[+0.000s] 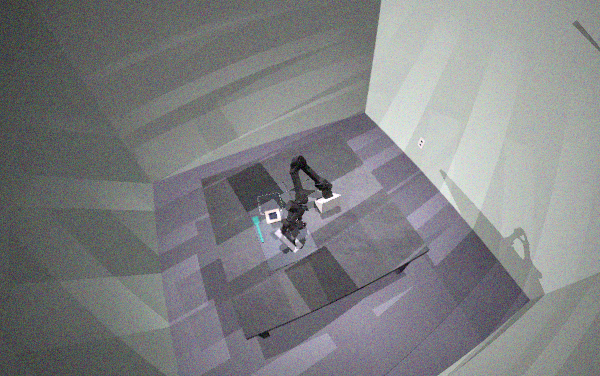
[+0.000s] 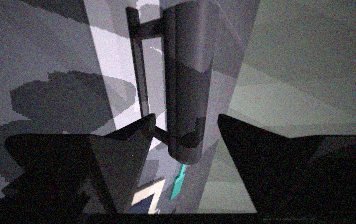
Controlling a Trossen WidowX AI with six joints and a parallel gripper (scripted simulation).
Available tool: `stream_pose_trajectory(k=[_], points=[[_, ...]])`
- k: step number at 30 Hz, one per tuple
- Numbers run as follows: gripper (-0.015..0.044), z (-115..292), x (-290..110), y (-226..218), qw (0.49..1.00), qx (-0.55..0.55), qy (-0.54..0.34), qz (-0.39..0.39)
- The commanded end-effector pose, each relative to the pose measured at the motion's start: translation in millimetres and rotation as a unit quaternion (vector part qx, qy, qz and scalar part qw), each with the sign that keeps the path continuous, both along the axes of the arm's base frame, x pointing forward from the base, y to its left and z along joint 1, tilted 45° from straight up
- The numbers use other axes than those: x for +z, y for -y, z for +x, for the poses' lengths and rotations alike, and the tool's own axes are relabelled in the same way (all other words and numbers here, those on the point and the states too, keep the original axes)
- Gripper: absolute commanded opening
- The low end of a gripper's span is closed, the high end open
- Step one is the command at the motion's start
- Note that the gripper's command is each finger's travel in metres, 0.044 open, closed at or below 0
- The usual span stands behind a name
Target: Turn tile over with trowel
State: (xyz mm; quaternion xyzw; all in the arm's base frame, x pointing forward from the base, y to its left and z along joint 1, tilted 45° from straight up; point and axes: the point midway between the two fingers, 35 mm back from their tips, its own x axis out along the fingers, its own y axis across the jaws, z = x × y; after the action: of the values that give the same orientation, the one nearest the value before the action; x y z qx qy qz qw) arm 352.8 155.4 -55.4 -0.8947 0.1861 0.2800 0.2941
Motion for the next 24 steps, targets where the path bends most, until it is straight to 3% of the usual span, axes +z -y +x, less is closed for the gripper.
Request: stream_pose_trajectory(k=[1,17,24], points=[[0.0300,6.5,-5.2,1.6,1.000,0.001,-0.001,-0.001],[0.0300,24.0,-19.6,6.8,1.000,0.002,0.001,-0.002],[0.0136,24.0,-19.6,6.8,1.000,0.002,0.001,-0.002]])
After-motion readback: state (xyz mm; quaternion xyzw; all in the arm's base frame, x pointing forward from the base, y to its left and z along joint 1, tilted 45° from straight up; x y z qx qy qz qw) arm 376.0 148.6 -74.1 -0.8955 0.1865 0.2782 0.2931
